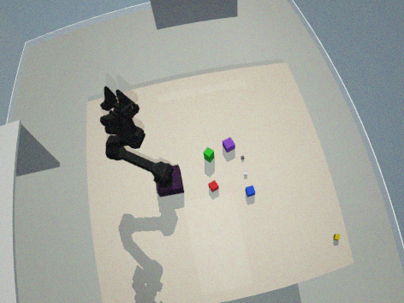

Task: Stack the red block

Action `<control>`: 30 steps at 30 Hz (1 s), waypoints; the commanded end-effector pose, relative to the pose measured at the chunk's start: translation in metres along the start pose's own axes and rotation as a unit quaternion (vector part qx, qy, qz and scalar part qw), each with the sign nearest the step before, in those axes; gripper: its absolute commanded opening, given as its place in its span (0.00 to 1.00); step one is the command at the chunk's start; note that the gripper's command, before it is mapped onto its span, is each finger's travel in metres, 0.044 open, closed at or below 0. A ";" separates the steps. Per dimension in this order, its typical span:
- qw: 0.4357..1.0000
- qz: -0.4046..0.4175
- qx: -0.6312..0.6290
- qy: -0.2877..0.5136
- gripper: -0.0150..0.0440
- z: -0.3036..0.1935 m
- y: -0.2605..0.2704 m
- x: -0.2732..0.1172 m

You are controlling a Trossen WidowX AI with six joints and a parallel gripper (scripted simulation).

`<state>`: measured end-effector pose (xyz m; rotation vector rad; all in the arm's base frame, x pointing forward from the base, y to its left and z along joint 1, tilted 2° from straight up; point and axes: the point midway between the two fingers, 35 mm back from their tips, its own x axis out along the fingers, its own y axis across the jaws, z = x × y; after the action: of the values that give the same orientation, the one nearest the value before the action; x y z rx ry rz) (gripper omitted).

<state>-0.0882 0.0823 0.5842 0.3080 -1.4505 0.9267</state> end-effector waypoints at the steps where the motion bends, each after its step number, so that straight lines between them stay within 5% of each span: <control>1: 1.000 -0.008 0.000 0.000 0.98 -0.001 -0.005 -0.001; 15: 0.912 -0.362 -0.086 0.175 1.00 -0.091 -0.222 -0.090; 23: 0.770 -0.500 -0.115 0.380 1.00 -0.163 -0.300 -0.210; 30: 0.602 -0.538 -0.105 0.581 1.00 -0.215 -0.313 -0.331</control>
<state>0.3101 -0.0808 0.3931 0.3000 -0.1323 -0.1543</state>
